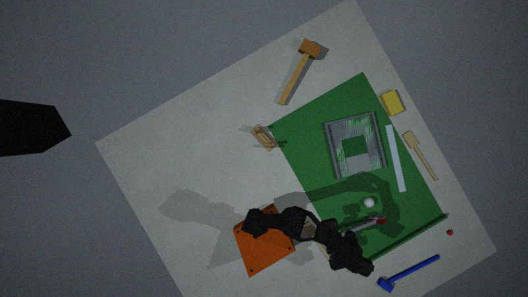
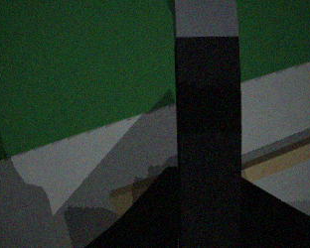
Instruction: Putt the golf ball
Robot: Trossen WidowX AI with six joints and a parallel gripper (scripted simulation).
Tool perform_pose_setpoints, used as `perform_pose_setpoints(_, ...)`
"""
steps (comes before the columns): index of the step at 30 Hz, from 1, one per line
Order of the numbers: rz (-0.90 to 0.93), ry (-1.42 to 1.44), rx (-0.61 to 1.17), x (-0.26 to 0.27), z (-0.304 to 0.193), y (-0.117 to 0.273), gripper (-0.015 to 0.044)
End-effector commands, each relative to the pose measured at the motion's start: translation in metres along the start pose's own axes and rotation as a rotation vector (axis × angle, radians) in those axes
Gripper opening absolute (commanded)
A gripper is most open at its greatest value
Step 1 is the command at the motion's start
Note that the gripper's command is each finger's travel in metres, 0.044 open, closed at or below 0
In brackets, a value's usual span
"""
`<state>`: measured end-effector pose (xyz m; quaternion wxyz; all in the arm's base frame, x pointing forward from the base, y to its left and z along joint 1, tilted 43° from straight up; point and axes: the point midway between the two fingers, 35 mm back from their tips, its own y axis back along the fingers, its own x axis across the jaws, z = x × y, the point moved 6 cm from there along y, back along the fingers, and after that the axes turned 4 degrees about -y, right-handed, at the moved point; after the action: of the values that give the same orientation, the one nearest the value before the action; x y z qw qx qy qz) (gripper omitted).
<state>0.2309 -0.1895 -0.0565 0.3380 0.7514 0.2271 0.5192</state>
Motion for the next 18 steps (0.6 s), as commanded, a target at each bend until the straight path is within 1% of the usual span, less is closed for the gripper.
perform_pose_setpoints(1,-0.007,0.005,-0.005,-0.003,0.002,0.002,0.0)
perform_pose_setpoints(8,-0.004,0.002,0.0,0.007,0.002,0.001,0.0)
perform_pose_setpoints(13,-0.009,0.001,-0.005,0.068,0.004,0.004,0.0)
perform_pose_setpoints(18,-0.001,0.005,-0.003,0.127,-0.006,0.001,0.0)
